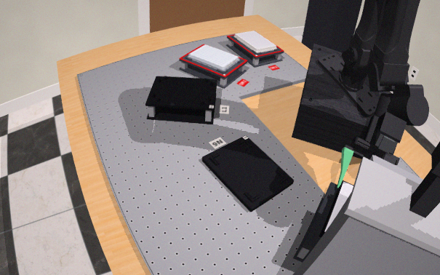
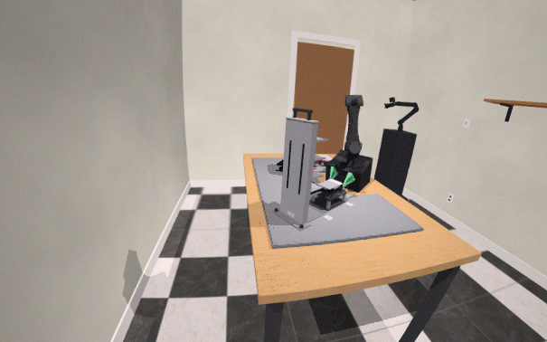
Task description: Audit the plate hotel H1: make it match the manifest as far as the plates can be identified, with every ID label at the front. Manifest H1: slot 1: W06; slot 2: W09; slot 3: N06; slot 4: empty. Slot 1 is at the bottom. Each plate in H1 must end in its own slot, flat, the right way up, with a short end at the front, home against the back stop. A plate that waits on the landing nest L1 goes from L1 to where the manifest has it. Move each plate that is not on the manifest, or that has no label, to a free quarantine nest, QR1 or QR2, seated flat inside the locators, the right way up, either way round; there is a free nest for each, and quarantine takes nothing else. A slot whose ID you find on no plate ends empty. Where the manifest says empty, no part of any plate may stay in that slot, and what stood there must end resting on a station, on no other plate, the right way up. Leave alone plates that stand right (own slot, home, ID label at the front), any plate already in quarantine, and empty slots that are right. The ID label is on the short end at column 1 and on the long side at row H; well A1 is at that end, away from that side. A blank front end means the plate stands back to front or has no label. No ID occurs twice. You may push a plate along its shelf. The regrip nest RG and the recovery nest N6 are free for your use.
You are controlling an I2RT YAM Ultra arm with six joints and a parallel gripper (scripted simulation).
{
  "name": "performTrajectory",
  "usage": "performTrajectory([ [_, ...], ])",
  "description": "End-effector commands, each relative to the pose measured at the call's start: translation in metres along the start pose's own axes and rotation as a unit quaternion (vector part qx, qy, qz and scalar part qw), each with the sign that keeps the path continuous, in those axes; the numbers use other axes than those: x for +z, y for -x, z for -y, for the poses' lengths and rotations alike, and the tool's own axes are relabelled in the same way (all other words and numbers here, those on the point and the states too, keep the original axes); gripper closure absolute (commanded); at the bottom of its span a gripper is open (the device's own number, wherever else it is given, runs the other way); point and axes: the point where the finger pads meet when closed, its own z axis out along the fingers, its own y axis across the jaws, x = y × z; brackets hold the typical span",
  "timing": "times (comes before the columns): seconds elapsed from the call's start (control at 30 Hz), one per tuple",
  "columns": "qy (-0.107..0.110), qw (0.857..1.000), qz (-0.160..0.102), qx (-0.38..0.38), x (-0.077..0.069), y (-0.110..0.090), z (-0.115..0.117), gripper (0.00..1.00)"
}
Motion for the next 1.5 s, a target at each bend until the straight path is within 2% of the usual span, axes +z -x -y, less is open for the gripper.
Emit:
performTrajectory([
  [0.0, -0.005, 1.0, 0.0, 0.0, 0.001, -0.006, 0.006, 0.14],
  [1.47, -0.003, 1.0, -0.001, -0.002, 0.013, -0.02, 0.005, 0.14],
])
